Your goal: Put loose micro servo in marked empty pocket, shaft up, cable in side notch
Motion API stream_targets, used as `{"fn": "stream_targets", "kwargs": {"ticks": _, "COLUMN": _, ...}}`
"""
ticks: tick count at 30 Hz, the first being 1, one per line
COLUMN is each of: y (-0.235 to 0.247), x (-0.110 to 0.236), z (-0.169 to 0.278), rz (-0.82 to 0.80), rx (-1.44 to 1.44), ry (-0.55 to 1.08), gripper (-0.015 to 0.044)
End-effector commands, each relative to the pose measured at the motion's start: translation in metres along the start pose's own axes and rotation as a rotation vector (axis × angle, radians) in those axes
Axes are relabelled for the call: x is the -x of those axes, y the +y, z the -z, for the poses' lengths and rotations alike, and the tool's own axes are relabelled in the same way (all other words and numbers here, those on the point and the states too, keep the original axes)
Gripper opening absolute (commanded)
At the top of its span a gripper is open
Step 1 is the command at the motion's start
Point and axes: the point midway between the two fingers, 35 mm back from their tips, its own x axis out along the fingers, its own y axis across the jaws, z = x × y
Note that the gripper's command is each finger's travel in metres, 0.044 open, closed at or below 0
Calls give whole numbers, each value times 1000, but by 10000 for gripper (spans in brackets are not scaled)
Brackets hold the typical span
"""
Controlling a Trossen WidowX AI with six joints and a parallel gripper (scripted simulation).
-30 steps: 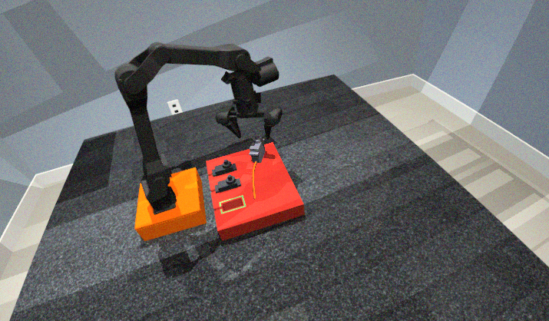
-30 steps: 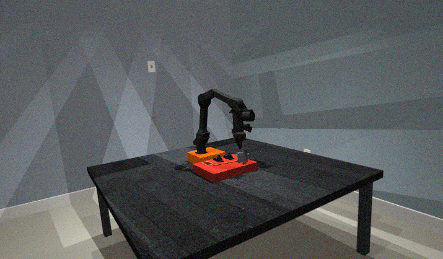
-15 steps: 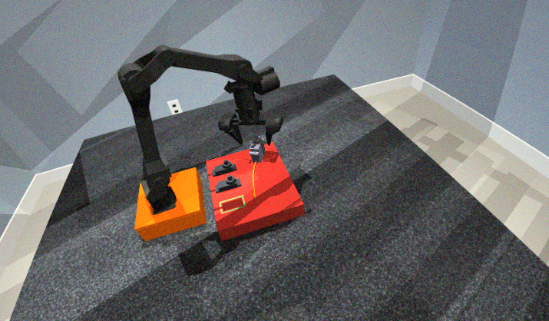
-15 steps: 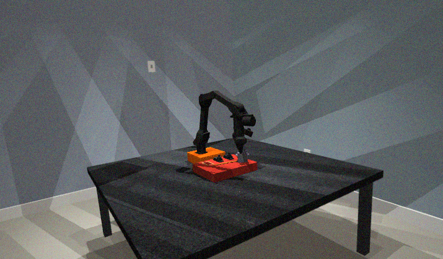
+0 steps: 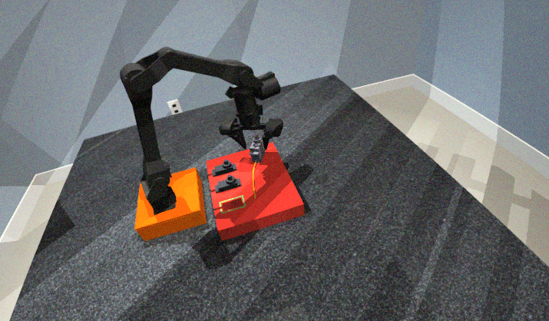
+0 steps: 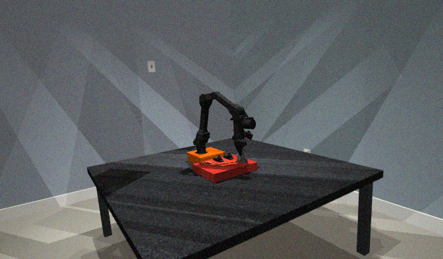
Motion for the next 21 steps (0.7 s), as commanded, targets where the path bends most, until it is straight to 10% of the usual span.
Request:
{"fn": "stream_targets", "kwargs": {"ticks": 1, "y": 1, "x": -1, "z": 0, "rz": -4, "rx": -2, "ry": -4, "gripper": 230}}
{"fn": "stream_targets", "kwargs": {"ticks": 14, "y": 1, "x": 3, "z": -1, "rz": -4, "rx": -2, "ry": -4, "gripper": 6}}
{"fn": "stream_targets", "kwargs": {"ticks": 21, "y": 6, "x": 28, "z": 5, "rz": -5, "rx": -2, "ry": -3, "gripper": 0}}
